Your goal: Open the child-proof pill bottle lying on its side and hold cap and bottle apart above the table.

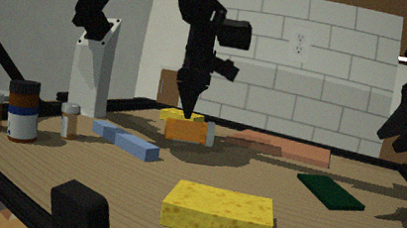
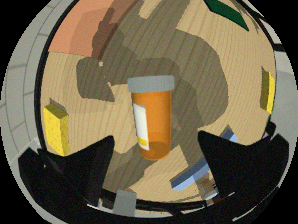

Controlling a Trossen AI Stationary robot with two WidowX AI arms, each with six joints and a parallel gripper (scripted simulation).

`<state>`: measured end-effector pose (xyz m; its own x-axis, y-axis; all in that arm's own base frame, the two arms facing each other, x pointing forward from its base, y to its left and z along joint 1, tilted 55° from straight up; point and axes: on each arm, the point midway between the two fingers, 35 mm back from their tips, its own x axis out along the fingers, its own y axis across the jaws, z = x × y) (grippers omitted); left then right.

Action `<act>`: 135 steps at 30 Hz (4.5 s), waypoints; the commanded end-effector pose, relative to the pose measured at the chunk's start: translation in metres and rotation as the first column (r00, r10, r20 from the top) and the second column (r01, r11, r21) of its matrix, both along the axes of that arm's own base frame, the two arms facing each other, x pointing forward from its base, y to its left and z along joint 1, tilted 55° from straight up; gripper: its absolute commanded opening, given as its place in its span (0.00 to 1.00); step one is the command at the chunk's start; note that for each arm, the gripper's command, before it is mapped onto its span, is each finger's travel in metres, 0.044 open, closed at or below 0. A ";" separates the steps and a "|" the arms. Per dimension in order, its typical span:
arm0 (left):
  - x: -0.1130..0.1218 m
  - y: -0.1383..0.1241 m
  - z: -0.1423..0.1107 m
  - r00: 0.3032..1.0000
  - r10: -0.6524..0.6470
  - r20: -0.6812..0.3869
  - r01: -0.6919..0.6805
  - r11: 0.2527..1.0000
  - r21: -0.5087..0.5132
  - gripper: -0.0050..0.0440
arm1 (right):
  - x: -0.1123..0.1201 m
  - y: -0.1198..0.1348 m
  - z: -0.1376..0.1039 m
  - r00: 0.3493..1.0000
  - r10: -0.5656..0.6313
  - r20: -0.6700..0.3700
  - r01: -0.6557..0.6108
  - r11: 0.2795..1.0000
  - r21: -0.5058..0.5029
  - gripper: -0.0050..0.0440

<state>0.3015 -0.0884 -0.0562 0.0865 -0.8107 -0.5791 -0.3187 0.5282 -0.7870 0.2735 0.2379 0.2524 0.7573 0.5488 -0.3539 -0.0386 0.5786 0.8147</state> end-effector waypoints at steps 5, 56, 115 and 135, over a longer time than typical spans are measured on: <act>-0.003 -0.010 -0.009 1.000 -0.003 -0.019 0.003 1.000 -0.005 1.00 | 0.000 0.000 0.000 1.000 0.000 0.000 0.000 1.000 0.000 1.00; 0.000 -0.046 -0.033 1.000 -0.002 -0.018 0.002 1.000 -0.007 0.57 | 0.000 0.000 0.000 1.000 0.000 0.000 0.000 1.000 0.000 1.00; -0.010 0.049 0.035 1.000 -0.004 -0.018 0.003 1.000 -0.010 0.10 | 0.000 0.000 0.000 1.000 0.000 0.000 0.000 1.000 0.000 1.00; -0.014 0.031 0.063 0.917 -0.245 0.315 0.236 0.970 0.067 0.10 | 0.000 0.000 0.000 1.000 0.000 0.000 0.000 1.000 0.000 1.00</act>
<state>0.2897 -0.0522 0.0004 0.0741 -0.8138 -0.5765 -0.0091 0.5775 -0.8164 0.2735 0.2379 0.2525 0.7574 0.5488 -0.3539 -0.0386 0.5786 0.8147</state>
